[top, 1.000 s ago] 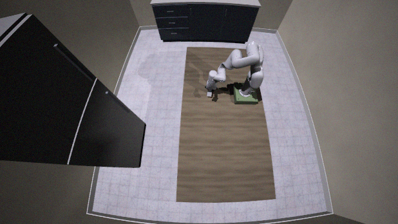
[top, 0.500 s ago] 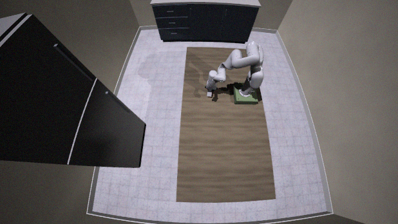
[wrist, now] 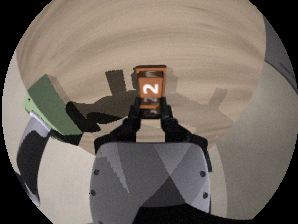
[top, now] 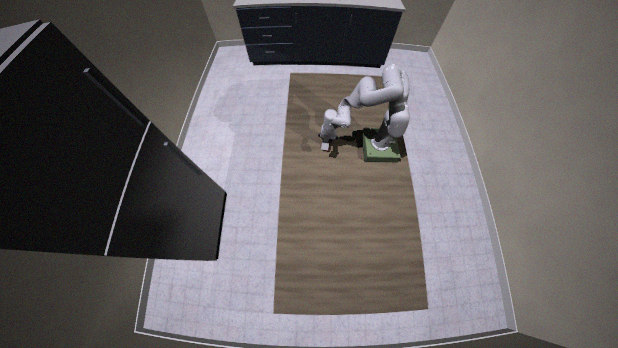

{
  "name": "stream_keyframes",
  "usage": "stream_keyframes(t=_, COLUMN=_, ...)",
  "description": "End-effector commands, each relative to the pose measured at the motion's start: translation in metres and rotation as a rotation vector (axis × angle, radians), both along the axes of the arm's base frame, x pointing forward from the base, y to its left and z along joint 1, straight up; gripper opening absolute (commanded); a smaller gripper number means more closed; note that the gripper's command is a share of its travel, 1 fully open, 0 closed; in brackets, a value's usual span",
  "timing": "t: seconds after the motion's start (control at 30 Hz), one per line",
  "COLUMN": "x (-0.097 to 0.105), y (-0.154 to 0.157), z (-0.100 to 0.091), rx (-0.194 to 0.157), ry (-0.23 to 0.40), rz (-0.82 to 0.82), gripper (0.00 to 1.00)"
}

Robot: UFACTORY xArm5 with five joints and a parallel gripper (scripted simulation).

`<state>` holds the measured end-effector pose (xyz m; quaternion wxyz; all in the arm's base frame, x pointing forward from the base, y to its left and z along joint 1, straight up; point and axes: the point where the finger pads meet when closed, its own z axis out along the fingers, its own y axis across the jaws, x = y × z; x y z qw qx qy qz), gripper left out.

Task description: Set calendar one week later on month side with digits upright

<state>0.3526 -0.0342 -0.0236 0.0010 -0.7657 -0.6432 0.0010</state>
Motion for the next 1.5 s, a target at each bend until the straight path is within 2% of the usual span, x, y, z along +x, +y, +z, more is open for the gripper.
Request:
stream_keyframes(t=0.0, x=0.0012, y=-0.0001, z=0.0008, rx=0.0, ry=-0.003, rz=0.0, gripper=0.27)
stream_keyframes(t=1.47, x=0.0011, y=-0.0001, z=-0.0092, rx=0.0, ry=-0.003, rz=0.0, gripper=0.27)
